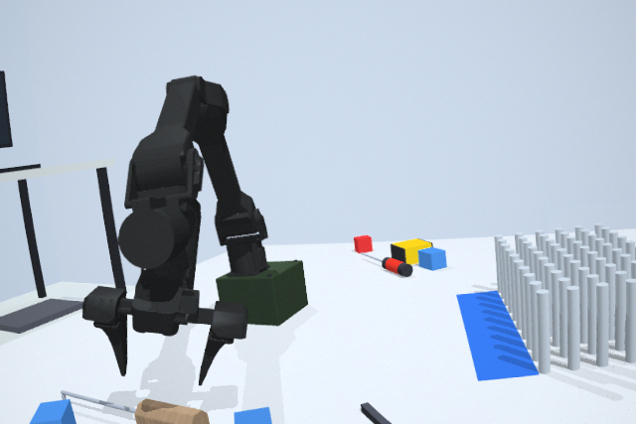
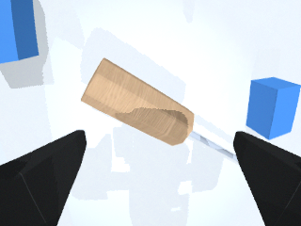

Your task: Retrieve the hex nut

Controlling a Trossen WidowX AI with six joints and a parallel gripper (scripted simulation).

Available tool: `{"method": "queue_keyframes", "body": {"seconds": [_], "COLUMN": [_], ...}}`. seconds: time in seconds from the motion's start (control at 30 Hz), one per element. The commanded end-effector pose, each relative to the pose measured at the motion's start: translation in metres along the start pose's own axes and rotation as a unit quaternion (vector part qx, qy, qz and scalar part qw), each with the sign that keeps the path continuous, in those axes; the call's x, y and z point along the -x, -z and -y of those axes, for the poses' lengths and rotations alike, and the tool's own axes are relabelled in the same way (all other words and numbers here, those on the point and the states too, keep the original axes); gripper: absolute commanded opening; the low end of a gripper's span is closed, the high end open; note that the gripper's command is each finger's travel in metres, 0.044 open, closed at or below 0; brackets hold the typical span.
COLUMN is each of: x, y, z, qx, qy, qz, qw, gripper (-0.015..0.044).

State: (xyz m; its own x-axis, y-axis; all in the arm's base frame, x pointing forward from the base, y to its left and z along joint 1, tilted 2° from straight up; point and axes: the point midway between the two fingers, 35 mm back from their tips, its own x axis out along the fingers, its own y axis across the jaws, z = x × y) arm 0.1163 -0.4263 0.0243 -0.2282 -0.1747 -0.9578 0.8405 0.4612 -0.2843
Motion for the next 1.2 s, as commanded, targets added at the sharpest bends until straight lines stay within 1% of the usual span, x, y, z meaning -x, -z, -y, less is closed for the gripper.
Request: {"method": "queue_keyframes", "body": {"seconds": [0.0,0.03,0.1,0.63,0.83,1.17], "x": [0.0125,0.0127,0.0128,0.0128,0.0128,0.0126], "y": [-0.0003,-0.0002,-0.0002,-0.0002,-0.0002,-0.0003], "z": [-0.001,-0.0011,-0.0011,-0.0011,-0.0011,-0.0012], "qx": [0.422,0.444,0.452,0.452,0.452,0.452], "qy": [0.065,0.067,0.068,0.068,0.068,0.068], "qz": [-0.004,-0.006,-0.007,-0.007,-0.007,-0.007], "qw": [0.904,0.894,0.89,0.89,0.89,0.89], "gripper": [0.044,0.044,0.044,0.044,0.0282,0.028]}}
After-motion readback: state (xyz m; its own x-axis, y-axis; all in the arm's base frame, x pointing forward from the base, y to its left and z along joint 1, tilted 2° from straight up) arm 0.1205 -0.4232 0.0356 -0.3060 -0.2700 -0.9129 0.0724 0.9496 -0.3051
